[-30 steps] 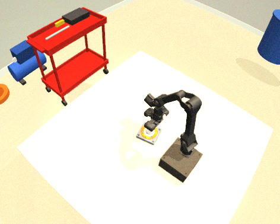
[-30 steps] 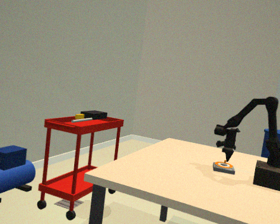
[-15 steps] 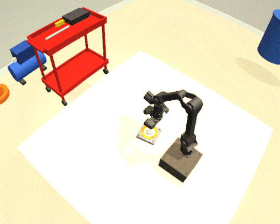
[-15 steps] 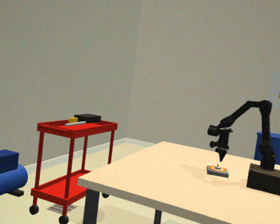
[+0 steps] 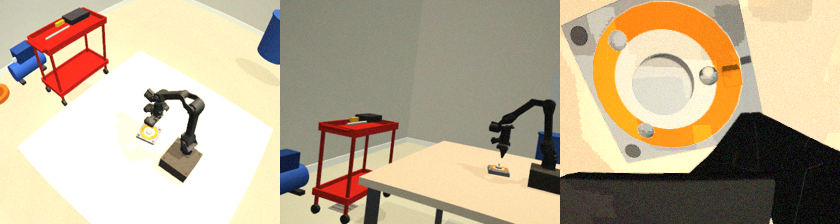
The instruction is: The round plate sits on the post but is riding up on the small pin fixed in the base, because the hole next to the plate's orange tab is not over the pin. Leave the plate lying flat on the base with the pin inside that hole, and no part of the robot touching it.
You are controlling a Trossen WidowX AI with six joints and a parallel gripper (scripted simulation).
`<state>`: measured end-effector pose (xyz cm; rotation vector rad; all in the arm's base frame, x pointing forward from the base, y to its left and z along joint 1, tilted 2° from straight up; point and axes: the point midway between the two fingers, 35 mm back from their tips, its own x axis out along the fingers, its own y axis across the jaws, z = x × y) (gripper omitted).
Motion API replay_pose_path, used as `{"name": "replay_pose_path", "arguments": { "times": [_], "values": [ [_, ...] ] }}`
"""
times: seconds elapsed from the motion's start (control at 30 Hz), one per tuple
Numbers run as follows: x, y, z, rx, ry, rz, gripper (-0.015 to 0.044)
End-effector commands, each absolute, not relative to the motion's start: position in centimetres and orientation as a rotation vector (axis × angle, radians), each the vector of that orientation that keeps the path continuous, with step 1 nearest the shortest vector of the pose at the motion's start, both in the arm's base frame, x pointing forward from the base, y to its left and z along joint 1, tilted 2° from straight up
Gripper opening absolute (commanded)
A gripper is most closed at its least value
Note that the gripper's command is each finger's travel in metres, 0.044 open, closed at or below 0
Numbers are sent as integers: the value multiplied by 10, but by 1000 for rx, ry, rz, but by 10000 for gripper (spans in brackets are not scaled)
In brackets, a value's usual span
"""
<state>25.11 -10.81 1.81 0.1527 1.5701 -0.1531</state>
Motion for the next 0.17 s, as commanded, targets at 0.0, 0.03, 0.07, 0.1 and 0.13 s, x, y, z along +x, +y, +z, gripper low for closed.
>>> {"name": "replay_pose_path", "arguments": {
  "times": [0.0, 0.03, 0.07, 0.1, 0.13],
  "values": [
    [251, -108, 18, 153, 1570, -153, 0],
    [251, -108, 18, 153, 1570, -153, 0],
    [251, -108, 18, 153, 1570, -153, 0],
    [251, -108, 18, 153, 1570, -153, 0],
    [251, -108, 18, 153, 1570, -153, 0]
  ]
}}
